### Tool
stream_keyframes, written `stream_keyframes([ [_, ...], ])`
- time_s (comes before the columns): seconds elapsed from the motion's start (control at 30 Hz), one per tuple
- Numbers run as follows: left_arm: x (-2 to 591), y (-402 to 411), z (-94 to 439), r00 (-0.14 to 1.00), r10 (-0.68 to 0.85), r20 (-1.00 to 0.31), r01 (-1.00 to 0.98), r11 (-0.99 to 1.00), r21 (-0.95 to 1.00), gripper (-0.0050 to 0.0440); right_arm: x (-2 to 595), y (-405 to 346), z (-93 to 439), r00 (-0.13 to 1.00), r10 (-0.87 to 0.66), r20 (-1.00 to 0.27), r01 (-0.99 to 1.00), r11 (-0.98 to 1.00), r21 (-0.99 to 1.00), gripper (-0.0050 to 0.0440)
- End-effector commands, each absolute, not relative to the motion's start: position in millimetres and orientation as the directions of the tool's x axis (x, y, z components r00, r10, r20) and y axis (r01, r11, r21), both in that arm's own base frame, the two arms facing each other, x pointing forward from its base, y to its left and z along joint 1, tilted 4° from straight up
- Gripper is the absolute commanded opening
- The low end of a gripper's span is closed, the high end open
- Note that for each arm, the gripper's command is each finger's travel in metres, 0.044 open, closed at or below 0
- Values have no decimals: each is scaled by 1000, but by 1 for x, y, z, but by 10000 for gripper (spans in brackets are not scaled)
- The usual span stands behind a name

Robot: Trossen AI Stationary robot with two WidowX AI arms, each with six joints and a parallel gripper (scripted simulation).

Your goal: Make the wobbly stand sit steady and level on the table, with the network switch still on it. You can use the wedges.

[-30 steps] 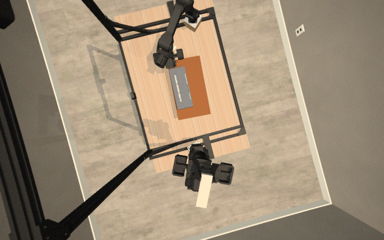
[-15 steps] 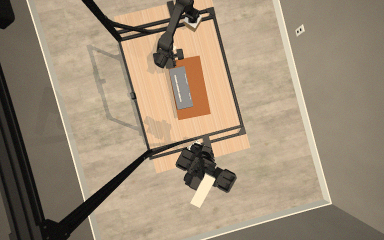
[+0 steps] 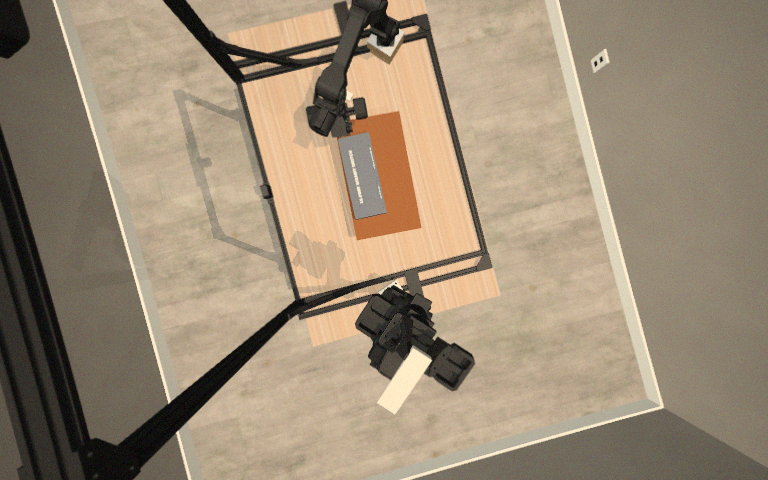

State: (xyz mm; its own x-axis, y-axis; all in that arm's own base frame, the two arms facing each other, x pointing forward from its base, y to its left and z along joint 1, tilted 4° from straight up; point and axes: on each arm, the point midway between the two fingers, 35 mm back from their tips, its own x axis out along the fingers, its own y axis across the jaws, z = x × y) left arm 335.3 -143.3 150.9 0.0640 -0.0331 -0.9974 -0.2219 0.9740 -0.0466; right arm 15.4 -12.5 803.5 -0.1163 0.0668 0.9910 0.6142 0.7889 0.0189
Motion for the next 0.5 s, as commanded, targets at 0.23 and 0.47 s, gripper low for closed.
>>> stream_keyframes([
  [0.23, 335, -143, 151, 64, -33, -997, -222, 974, -47, 0, 15, -12, 804, -109, 86, 990, 622, 783, 0, 0],
  [0.47, 335, -143, 151, 64, -33, -997, -222, 974, -47, 0, 98, -75, 791, 129, -98, 987, 773, 633, -38, 0],
])
